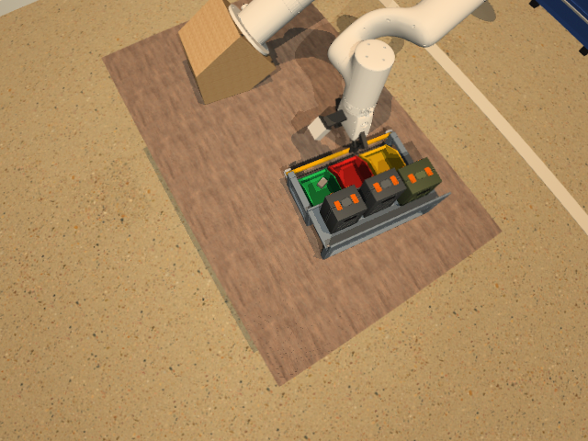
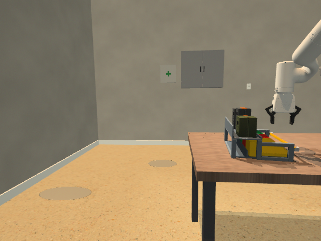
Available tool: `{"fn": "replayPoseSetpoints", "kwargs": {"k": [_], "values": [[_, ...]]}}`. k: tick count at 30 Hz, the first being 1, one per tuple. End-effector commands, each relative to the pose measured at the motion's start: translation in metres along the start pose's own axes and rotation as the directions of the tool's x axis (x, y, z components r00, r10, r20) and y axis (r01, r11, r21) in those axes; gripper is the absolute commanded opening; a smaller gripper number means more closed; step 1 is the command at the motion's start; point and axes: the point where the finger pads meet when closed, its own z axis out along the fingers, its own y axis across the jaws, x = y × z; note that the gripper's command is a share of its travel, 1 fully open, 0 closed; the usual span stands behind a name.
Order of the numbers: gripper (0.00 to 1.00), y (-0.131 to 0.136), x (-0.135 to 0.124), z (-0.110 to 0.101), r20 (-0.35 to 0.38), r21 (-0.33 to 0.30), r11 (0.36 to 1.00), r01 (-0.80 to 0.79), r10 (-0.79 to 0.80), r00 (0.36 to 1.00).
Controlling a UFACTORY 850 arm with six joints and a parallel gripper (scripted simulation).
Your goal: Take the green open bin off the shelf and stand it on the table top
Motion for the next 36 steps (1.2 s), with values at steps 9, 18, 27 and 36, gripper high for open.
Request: {"fn": "replayPoseSetpoints", "kwargs": {"k": [9,18,27,36], "values": [[1.00,-0.0005,0.0000,-0.0009,0.000,0.001,1.000,0.001,-0.001,1.000],[1.00,-0.0005,0.0000,-0.0028,-0.001,0.001,0.966,0.258,-0.258,0.966],[1.00,-0.0005,0.0000,-0.0028,-0.001,0.001,0.966,0.258,-0.258,0.966],[1.00,-0.0005,0.0000,-0.0024,-0.001,0.001,0.955,0.296,-0.296,0.955]]}}
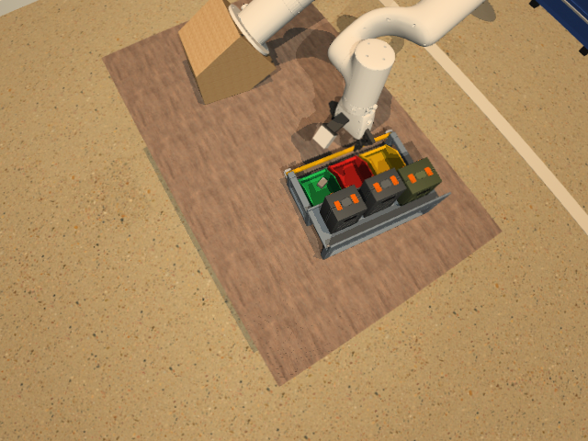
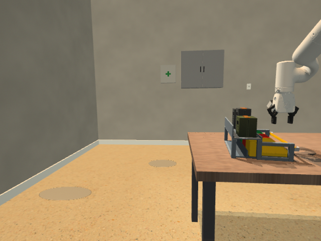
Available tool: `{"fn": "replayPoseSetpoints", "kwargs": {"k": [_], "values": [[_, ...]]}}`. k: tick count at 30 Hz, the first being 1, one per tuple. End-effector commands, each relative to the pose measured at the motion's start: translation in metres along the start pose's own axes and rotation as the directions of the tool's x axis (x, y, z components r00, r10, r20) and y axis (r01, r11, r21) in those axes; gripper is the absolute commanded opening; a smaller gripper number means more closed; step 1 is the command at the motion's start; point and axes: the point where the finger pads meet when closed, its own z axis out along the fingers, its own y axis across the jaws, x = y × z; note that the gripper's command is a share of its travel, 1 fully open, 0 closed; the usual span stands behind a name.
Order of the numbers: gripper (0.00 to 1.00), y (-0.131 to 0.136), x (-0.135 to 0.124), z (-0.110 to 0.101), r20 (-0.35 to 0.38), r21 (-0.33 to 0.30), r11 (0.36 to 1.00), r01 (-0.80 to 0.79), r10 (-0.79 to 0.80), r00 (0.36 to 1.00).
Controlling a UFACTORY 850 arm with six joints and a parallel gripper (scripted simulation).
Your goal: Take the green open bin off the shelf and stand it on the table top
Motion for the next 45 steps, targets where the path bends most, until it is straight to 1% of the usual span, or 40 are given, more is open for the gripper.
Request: {"fn": "replayPoseSetpoints", "kwargs": {"k": [1,8,10,13,25,27,30,42,45], "values": [[1.00,-0.0005,0.0002,-0.0006,-0.001,0.001,1.000,0.004,-0.004,1.000],[1.00,-0.0005,0.0002,-0.0006,-0.001,0.001,1.000,0.004,-0.004,1.000],[1.00,-0.0005,0.0002,-0.0004,-0.001,0.001,0.995,-0.100,0.100,0.995],[1.00,-0.0005,0.0002,-0.0001,0.000,0.001,0.967,-0.254,0.254,0.967],[1.00,-0.0005,0.0002,-0.0001,0.000,0.001,0.967,-0.254,0.254,0.967],[1.00,-0.0005,0.0002,-0.0002,0.000,0.002,0.936,-0.352,0.352,0.936],[1.00,-0.0005,0.0002,-0.0002,0.000,0.002,0.870,-0.493,0.493,0.870],[1.00,-0.0005,0.0002,-0.0002,0.000,0.002,0.870,-0.493,0.493,0.870],[1.00,-0.0005,0.0002,-0.0002,0.000,0.002,0.783,-0.622,0.622,0.783]]}}
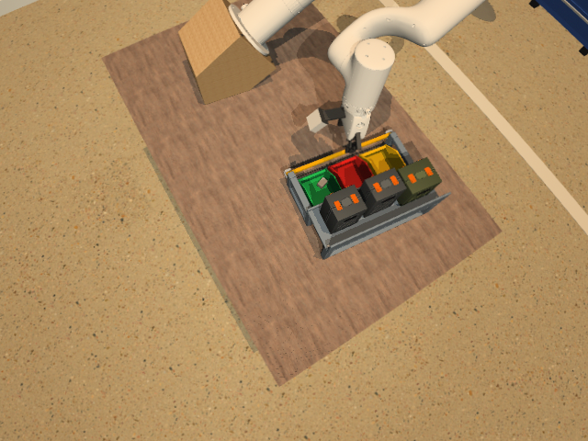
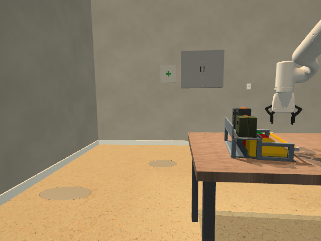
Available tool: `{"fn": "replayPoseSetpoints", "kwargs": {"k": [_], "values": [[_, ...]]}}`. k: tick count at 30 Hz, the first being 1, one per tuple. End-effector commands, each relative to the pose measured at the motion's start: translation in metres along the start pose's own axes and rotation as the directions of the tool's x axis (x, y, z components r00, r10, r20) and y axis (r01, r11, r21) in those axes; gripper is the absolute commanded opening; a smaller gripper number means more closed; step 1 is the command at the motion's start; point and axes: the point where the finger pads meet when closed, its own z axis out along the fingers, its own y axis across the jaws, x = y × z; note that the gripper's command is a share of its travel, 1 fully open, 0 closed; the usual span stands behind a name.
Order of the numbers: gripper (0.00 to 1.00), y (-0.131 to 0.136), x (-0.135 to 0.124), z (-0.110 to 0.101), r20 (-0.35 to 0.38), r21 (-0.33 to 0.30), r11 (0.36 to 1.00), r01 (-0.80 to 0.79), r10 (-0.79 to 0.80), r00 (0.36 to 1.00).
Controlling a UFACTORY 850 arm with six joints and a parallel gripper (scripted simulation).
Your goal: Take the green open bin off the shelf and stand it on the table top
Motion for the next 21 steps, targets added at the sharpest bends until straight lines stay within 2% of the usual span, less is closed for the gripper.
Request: {"fn": "replayPoseSetpoints", "kwargs": {"k": [1,2,14,19,21], "values": [[1.00,-0.0005,-0.0001,-0.0006,0.000,0.001,0.983,-0.183,0.183,0.983],[1.00,-0.0005,-0.0001,-0.0007,0.000,0.001,0.972,-0.234,0.234,0.972],[1.00,-0.0005,-0.0001,-0.0007,0.000,0.001,0.972,-0.234,0.234,0.972],[1.00,-0.0005,-0.0001,-0.0007,0.000,0.001,0.880,-0.475,0.475,0.880],[1.00,-0.0005,-0.0001,-0.0007,0.000,0.001,0.880,-0.475,0.475,0.880]]}}
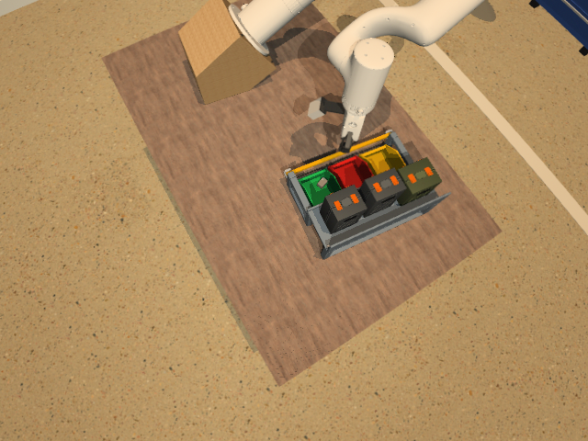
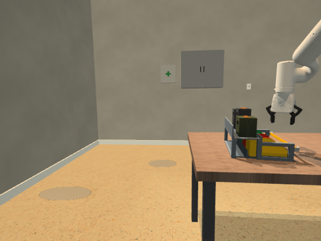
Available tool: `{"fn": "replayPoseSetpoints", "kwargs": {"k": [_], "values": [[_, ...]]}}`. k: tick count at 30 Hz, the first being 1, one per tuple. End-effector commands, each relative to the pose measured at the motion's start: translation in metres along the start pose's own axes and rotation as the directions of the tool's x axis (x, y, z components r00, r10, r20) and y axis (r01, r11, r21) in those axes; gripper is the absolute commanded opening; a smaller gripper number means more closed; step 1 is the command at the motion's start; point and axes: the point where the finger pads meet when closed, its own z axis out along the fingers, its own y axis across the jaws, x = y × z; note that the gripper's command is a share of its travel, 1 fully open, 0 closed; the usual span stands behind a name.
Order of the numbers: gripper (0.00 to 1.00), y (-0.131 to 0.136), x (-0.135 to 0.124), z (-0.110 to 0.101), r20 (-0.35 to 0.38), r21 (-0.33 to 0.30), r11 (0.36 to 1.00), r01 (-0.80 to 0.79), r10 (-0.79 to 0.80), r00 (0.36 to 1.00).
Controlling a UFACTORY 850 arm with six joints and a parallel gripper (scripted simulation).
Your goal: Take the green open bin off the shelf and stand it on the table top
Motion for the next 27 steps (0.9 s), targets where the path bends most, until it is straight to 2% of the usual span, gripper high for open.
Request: {"fn": "replayPoseSetpoints", "kwargs": {"k": [1,10,15,27], "values": [[1.00,-0.0005,-0.0003,-0.0006,-0.007,-0.002,0.995,-0.097,0.097,0.995],[1.00,-0.0005,-0.0003,-0.0006,-0.007,-0.002,0.995,-0.097,0.097,0.995],[1.00,-0.0005,-0.0003,-0.0006,-0.007,0.000,0.937,-0.349,0.349,0.937],[1.00,-0.0005,-0.0003,-0.0006,-0.007,0.000,0.937,-0.349,0.349,0.937]]}}
